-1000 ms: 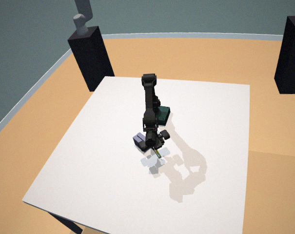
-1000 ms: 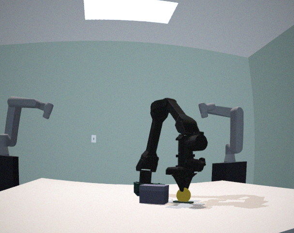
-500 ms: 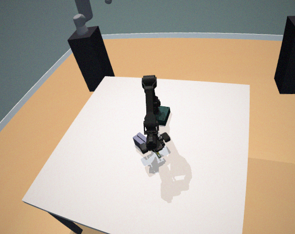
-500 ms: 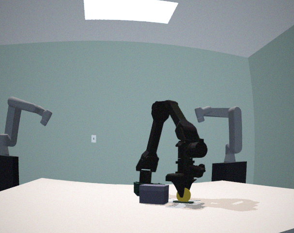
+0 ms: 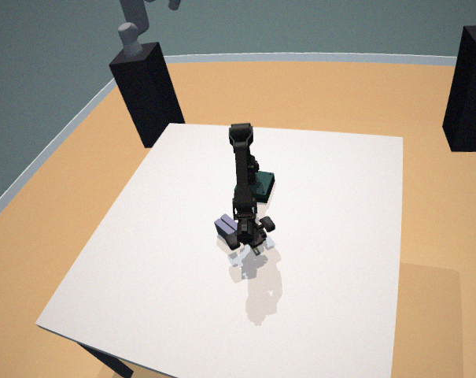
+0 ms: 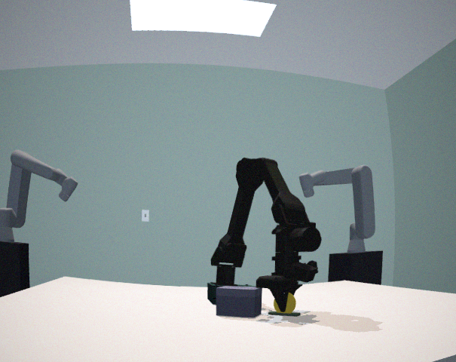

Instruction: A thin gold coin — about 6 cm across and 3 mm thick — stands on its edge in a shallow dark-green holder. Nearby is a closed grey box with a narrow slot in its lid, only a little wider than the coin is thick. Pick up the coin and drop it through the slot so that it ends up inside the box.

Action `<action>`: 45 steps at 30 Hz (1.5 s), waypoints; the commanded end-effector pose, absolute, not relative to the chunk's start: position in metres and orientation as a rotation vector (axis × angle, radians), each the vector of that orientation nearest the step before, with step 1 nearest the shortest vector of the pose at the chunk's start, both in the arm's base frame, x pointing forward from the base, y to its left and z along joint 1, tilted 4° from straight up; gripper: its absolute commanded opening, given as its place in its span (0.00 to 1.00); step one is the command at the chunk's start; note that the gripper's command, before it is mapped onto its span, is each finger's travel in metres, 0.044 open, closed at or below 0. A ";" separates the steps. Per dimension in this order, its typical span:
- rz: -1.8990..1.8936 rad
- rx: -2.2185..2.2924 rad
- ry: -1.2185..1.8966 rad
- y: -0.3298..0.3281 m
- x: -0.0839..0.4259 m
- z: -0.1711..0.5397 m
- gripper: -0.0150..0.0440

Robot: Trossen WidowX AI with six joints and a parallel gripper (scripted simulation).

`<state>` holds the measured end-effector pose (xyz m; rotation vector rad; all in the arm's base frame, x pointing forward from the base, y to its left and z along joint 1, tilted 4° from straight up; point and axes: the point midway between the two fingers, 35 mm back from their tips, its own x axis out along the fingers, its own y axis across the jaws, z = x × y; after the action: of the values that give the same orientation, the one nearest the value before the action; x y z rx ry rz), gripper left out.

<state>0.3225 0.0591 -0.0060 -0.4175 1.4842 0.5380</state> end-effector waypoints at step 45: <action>0.524 -0.413 1.484 0.053 0.325 0.075 0.25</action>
<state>0.3246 0.0534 0.0667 -0.4034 1.4905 0.5211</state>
